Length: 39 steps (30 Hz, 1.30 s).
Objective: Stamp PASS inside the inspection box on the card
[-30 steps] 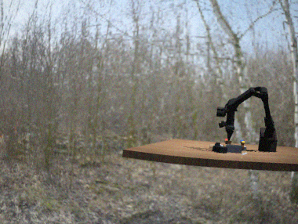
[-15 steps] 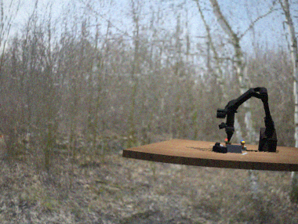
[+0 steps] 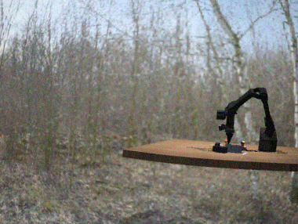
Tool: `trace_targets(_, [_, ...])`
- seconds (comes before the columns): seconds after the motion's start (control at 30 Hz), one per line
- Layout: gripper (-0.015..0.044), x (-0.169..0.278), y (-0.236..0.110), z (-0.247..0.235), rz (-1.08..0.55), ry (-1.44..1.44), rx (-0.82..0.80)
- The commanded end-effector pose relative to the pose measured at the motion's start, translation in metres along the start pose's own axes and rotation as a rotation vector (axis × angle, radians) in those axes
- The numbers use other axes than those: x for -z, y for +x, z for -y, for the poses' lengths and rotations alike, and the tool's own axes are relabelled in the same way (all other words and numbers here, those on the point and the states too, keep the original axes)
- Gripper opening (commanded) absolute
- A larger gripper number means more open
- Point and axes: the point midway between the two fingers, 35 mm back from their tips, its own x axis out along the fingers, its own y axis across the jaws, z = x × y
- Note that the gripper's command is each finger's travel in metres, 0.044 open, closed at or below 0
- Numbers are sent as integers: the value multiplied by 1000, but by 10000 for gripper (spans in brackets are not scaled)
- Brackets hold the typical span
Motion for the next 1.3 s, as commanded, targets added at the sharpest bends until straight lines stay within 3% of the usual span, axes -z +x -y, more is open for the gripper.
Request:
trace_targets(0.0, [0,1,4,0,-3,5,-3])
trace_targets(1.27, [0,2,11,0,-3,-2,-4])
